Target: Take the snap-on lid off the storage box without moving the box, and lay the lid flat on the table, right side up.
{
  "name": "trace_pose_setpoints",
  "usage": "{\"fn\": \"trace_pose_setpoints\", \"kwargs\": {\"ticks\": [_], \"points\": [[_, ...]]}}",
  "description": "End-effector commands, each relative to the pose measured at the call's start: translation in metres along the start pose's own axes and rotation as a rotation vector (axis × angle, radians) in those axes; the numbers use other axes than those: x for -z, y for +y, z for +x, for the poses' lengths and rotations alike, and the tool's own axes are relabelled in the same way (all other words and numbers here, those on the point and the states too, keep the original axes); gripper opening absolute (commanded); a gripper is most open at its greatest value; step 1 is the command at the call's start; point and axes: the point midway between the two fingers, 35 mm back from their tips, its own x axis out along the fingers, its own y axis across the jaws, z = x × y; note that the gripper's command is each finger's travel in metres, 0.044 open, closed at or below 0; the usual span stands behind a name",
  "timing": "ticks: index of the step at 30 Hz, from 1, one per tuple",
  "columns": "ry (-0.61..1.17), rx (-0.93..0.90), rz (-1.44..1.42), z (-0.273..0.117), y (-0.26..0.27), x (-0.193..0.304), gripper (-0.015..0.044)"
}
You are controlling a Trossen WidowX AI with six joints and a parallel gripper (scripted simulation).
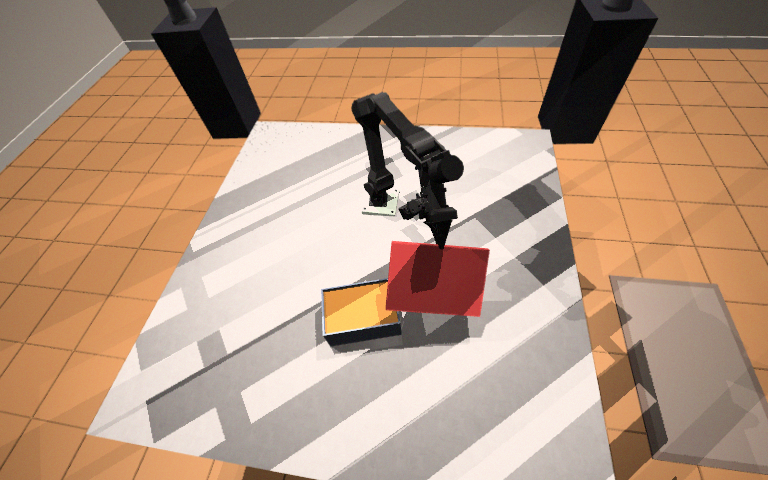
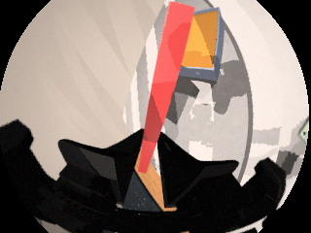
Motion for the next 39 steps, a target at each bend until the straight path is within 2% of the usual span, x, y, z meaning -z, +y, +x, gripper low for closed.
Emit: {"fn": "trace_pose_setpoints", "kwargs": {"ticks": [1, 39], "points": [[0.002, -0.017, 0.008, -0.004, 0.005, 0.008, 0.0000], [0.006, -0.016, 0.014, -0.010, 0.001, 0.078, 0.0000]]}}
